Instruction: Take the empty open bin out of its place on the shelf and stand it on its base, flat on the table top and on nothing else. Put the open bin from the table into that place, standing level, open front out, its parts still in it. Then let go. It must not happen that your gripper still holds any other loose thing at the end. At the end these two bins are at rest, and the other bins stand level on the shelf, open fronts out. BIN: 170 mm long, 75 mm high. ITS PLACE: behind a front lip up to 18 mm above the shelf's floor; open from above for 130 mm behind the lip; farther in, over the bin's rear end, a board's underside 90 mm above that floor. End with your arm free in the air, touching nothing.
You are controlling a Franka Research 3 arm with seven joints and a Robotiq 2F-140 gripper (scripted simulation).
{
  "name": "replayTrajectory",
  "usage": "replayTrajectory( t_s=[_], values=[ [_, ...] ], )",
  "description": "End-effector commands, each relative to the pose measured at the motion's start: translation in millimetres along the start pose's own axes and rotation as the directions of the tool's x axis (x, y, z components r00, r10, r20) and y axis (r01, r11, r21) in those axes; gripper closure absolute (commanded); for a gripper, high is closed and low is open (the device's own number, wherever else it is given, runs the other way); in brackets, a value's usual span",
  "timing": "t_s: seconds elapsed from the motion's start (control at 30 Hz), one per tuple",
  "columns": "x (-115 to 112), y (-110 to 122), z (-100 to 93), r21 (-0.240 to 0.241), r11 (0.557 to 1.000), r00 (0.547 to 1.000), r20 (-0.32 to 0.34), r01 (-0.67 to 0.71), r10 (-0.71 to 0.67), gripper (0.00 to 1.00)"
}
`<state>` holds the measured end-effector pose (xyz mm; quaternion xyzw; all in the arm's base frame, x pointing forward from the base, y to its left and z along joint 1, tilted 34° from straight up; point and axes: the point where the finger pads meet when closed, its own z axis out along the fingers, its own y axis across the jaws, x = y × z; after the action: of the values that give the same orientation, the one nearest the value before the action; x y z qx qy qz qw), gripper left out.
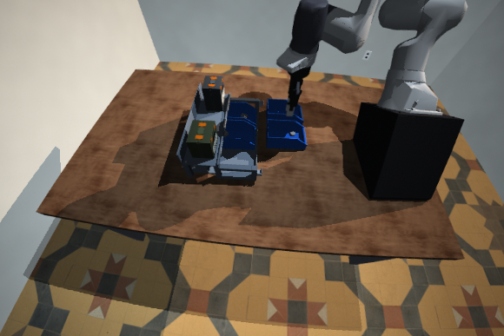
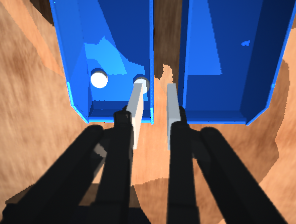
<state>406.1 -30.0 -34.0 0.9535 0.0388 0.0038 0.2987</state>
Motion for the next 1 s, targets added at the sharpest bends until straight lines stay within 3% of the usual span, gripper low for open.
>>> replayTrajectory(
  t_s=[0.0, 0.53, 0.97],
  values=[
    [5.5, -4.4, 5.2, 0.013, 1.000, 1.000, -0.013, 0.002, -0.002, 0.85],
    [6.0, -4.7, 26.7, 0.013, 1.000, 1.000, -0.013, 0.002, -0.002, 0.85],
    [6.0, -4.8, 30.1, 0.013, 1.000, 1.000, -0.013, 0.002, -0.002, 0.85]
  ],
)
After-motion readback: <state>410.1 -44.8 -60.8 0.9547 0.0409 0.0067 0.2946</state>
